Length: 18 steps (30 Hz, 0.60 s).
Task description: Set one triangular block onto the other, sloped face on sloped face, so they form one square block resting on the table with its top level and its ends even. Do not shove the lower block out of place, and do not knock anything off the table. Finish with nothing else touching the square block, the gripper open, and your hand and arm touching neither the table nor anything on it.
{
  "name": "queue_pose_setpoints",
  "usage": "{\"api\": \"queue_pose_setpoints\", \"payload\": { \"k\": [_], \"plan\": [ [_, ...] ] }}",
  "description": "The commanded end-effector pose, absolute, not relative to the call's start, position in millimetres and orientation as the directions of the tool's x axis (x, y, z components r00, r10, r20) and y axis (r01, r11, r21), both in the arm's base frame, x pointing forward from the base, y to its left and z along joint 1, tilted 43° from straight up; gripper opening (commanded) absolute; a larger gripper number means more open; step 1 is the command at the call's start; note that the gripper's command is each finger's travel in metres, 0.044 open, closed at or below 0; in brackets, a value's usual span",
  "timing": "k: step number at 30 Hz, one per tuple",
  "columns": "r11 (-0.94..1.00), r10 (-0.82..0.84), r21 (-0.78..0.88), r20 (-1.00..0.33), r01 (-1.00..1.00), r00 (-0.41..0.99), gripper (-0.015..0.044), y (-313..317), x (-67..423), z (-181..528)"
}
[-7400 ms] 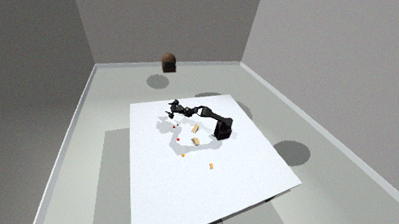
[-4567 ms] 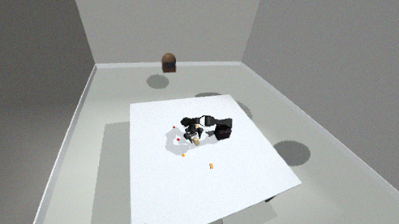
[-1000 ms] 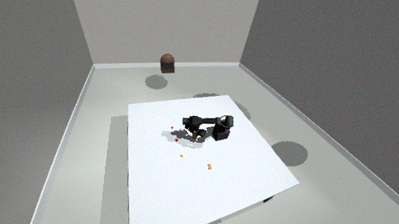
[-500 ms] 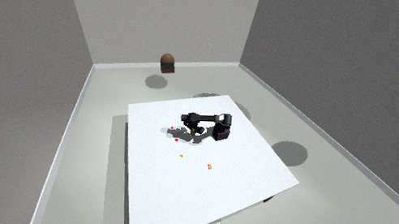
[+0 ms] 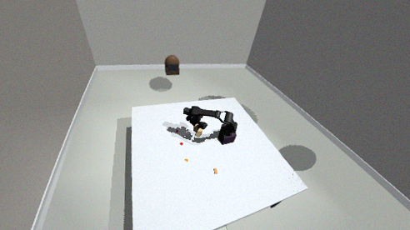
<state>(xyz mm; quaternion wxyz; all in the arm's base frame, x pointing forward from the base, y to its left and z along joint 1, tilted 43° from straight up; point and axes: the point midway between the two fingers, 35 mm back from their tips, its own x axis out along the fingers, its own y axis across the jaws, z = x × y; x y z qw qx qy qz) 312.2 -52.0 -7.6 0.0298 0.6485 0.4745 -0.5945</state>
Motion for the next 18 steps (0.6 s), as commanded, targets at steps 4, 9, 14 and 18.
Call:
{"api": "queue_pose_setpoints", "payload": {
  "k": [4,9,14,18],
  "plan": [
    [-0.545,0.578,-0.525,-0.8,0.654,-0.16,0.0,-63.5,311.5,-12.9],
    [-0.545,0.578,-0.525,-0.8,0.654,-0.16,0.0,-53.9,306.2,-33.5],
    [-0.545,0.579,-0.525,-0.8,0.654,-0.16,0.0,-43.5,298.9,-53.7],
    [-0.545,0.579,-0.525,-0.799,0.654,-0.16,0.0,-35.0,291.8,-69.0]
  ]
}}
